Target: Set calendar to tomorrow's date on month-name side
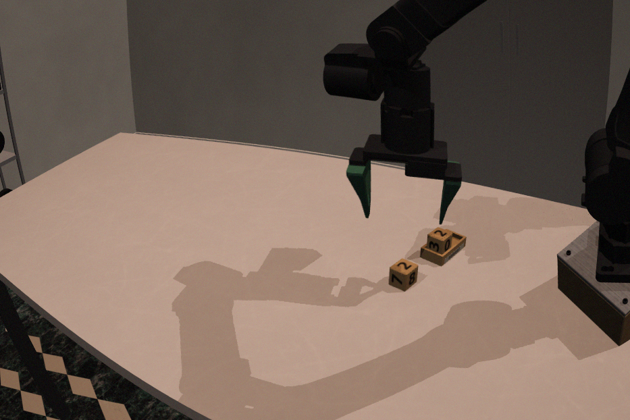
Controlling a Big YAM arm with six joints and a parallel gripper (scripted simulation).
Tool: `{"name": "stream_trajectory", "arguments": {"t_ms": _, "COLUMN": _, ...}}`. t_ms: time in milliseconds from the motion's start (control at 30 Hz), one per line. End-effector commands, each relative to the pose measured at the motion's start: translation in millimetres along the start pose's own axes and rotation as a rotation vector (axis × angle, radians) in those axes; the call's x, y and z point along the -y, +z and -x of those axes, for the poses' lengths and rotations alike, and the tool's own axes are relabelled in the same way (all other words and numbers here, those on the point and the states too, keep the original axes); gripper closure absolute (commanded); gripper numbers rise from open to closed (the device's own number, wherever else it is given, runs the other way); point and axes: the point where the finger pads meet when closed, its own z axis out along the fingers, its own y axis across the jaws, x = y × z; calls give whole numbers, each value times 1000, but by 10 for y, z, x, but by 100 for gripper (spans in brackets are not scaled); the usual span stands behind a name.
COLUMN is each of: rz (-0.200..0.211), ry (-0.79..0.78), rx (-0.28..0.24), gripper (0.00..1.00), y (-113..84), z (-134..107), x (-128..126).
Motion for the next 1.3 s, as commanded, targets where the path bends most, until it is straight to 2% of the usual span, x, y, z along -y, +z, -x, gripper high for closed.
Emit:
{"name": "stream_trajectory", "arguments": {"t_ms": 0, "rz": -13, "ry": 152, "rx": -2, "gripper": 0, "y": 72, "z": -28, "x": -1}}
{"name": "stream_trajectory", "arguments": {"t_ms": 33, "rz": -13, "ry": 152, "rx": -2, "gripper": 0, "y": 72, "z": -28, "x": -1}}
{"name": "stream_trajectory", "arguments": {"t_ms": 67, "rz": -25, "ry": 225, "rx": -3, "gripper": 0, "y": 77, "z": -37, "x": 29}}
{"name": "stream_trajectory", "arguments": {"t_ms": 300, "rz": -15, "ry": 465, "rx": 0, "gripper": 0, "y": 94, "z": -32, "x": 6}}
{"name": "stream_trajectory", "arguments": {"t_ms": 500, "rz": -17, "ry": 530, "rx": 1, "gripper": 0, "y": 92, "z": -34, "x": 5}}
{"name": "stream_trajectory", "arguments": {"t_ms": 533, "rz": -17, "ry": 530, "rx": 1, "gripper": 55, "y": 92, "z": -34, "x": 5}}
{"name": "stream_trajectory", "arguments": {"t_ms": 1267, "rz": -17, "ry": 528, "rx": 1, "gripper": 55, "y": 92, "z": -34, "x": 5}}
